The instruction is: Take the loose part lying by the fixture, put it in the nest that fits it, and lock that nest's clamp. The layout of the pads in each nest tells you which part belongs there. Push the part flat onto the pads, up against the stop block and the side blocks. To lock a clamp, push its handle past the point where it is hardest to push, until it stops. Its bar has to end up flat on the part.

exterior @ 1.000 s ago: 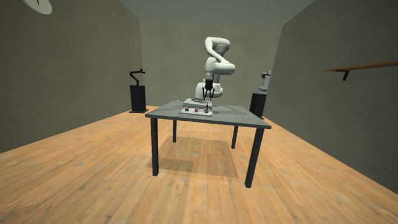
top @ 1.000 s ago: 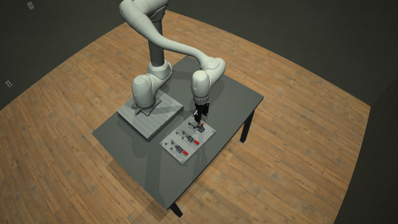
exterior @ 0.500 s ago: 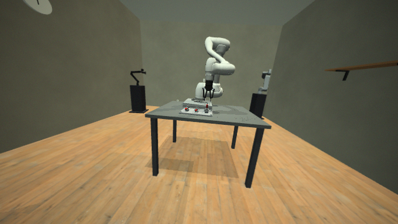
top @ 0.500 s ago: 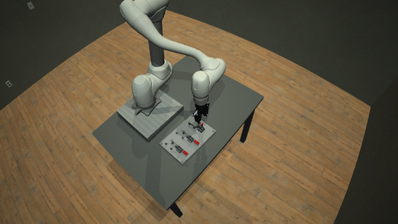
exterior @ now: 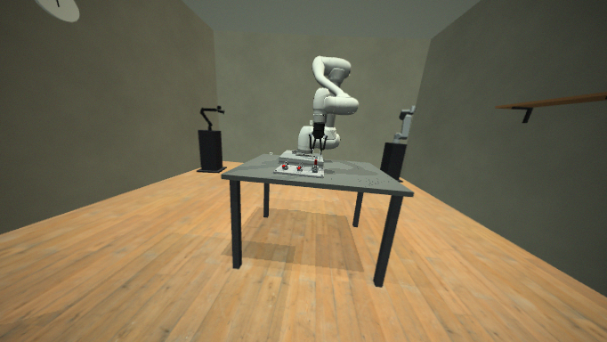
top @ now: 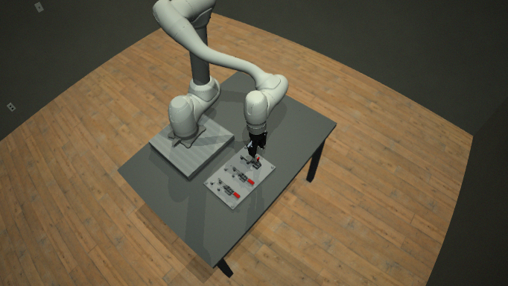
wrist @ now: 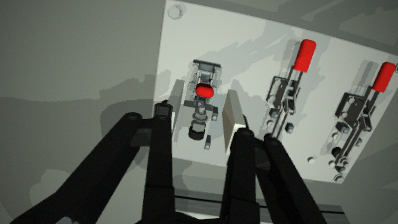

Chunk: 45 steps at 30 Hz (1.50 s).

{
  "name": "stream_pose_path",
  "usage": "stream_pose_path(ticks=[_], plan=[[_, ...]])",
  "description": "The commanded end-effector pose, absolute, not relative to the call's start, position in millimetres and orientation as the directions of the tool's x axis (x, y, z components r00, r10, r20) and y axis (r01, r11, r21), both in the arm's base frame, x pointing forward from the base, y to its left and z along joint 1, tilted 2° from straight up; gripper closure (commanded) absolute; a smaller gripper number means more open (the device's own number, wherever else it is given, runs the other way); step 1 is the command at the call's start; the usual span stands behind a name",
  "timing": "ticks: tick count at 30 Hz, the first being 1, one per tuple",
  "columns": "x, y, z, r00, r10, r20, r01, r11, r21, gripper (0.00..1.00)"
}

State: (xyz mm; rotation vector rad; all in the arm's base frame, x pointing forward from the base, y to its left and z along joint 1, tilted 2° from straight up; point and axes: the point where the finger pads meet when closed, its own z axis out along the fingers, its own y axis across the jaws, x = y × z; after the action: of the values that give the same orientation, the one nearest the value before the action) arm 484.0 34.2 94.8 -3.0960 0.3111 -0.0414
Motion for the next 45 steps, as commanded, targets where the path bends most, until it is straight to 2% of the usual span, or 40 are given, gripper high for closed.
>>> stream_pose_path(ticks=[1,26,44,45], plan=[[484,34,95,0.98,-0.199,0.024,-0.199,-0.98,-0.032,0.65],[485,35,60,0.98,-0.199,0.024,-0.199,-0.98,-0.032,0.65],[485,35,58,0.98,-0.199,0.024,-0.199,-0.98,-0.032,0.65],[485,35,58,0.98,-0.199,0.024,-0.199,-0.98,-0.032,0.9]])
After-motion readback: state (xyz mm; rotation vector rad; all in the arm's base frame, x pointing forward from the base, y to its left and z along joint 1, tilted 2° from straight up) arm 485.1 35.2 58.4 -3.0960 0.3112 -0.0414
